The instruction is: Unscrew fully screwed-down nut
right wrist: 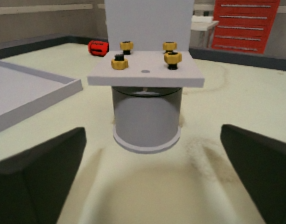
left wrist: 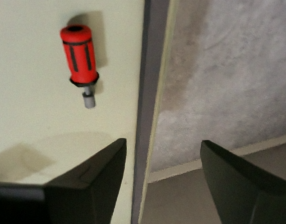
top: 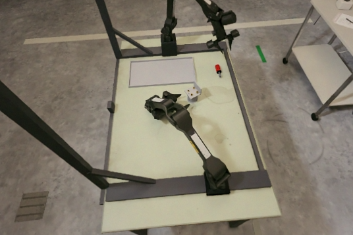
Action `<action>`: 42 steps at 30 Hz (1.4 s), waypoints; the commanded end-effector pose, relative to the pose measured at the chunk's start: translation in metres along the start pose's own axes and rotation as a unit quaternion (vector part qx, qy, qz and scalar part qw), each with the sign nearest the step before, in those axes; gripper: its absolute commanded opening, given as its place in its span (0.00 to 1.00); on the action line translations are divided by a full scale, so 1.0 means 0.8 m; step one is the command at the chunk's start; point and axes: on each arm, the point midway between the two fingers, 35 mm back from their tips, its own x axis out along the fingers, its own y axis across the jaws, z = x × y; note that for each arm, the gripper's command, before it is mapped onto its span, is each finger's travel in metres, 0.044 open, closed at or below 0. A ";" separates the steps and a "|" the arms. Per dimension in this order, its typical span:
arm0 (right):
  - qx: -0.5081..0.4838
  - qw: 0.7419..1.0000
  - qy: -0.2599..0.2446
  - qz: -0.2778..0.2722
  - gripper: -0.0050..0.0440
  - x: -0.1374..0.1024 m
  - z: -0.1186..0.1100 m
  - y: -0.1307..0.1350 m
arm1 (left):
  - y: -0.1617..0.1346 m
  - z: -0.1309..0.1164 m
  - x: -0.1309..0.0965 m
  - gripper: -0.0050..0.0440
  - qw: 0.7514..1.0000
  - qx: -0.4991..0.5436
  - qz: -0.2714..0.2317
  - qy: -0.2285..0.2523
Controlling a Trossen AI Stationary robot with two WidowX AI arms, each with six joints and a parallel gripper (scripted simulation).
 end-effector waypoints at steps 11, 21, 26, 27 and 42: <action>0.028 1.000 -0.001 0.008 0.92 -0.006 0.031 0.011 | 0.043 0.026 0.060 0.54 0.988 -0.028 0.140 -0.051; 0.022 1.000 -0.003 0.005 0.92 -0.001 0.028 0.006 | 0.054 0.033 0.073 0.54 0.983 -0.034 0.167 -0.064; 0.023 1.000 -0.003 0.005 0.92 0.004 0.028 0.006 | 0.059 0.036 0.073 0.54 0.982 -0.035 0.171 -0.066; 0.023 1.000 -0.003 0.005 0.92 0.005 0.028 0.006 | 0.058 0.036 0.073 0.54 0.982 -0.035 0.171 -0.066; 0.024 1.000 -0.003 0.007 0.92 0.015 0.028 0.006 | 0.058 0.035 0.074 0.54 0.982 -0.034 0.172 -0.066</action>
